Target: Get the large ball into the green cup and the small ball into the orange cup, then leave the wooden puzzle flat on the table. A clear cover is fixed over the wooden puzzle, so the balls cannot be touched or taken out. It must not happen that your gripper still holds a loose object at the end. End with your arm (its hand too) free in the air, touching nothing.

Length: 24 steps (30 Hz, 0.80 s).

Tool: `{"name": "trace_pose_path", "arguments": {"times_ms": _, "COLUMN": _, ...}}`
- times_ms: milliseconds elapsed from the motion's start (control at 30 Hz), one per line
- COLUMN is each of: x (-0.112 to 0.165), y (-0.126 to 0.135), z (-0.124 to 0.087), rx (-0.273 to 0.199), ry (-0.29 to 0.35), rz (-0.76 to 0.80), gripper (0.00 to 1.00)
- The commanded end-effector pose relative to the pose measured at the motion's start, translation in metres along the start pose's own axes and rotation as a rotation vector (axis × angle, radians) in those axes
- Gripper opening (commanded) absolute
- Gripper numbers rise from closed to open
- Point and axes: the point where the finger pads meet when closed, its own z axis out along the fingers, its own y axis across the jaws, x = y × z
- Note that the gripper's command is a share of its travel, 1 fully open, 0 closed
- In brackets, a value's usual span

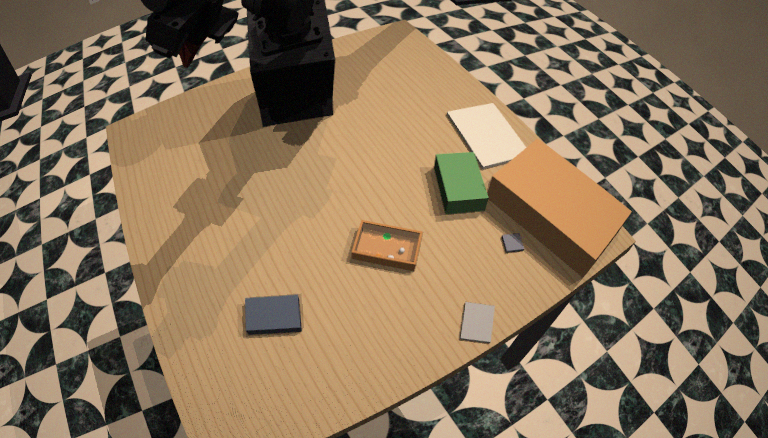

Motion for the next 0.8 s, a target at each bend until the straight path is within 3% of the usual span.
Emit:
{"name": "trace_pose_path", "arguments": {"times_ms": 0, "x": -0.002, "y": -0.001, "z": -0.002, "rx": 0.002, "ry": -0.007, "rz": 0.001, "gripper": 0.00}}
{"name": "trace_pose_path", "arguments": {"times_ms": 533, "x": -0.002, "y": -0.001, "z": -0.002, "rx": 0.002, "ry": -0.007, "rz": 0.001, "gripper": 0.00}}
{"name": "trace_pose_path", "arguments": {"times_ms": 567, "x": -0.014, "y": -0.005, "z": -0.014, "rx": 0.012, "ry": -0.042, "rz": 0.006, "gripper": 1.00}}
{"name": "trace_pose_path", "arguments": {"times_ms": 767, "x": -0.041, "y": 0.005, "z": -0.011, "rx": -0.006, "ry": -0.077, "rz": -0.097, "gripper": 1.00}}
